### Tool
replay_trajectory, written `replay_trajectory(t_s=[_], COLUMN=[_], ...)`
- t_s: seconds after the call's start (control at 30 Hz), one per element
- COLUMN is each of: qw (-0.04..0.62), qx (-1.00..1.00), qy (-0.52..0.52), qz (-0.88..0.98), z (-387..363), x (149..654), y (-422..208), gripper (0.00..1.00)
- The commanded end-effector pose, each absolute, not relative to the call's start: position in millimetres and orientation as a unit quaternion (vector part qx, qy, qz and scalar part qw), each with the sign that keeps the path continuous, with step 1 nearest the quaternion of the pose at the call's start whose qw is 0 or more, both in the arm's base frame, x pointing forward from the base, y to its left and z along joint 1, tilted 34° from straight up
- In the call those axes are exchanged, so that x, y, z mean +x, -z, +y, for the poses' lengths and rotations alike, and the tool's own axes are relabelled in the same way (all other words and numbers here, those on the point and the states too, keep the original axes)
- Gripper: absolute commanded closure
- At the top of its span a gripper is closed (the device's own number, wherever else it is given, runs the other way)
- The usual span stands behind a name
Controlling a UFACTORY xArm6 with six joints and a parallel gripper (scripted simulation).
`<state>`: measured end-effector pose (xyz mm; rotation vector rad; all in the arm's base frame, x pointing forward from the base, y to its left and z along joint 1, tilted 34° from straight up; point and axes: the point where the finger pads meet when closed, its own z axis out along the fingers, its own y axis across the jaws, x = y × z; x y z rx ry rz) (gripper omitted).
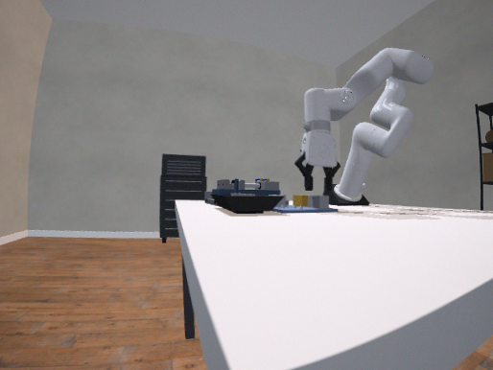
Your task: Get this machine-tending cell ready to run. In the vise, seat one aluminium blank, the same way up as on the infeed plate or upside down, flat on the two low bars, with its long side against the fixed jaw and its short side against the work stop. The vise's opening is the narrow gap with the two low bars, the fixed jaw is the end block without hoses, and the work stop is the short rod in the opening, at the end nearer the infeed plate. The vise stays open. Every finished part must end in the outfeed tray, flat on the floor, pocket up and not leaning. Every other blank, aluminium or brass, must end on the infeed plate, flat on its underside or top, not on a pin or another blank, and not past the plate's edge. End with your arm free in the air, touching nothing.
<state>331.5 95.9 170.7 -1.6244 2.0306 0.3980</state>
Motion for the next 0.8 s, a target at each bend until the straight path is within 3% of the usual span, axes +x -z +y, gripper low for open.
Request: replay_trajectory(t_s=[0.0, 0.77], qw=[0.255, 0.255], qx=[-0.597, -0.597], qy=[-0.145, -0.145], qz=[0.746, 0.746], z=[98.6, 100.5], x=[334.6, 335.4], y=[-167.7, -164.8], gripper=[0.31, 0.31])
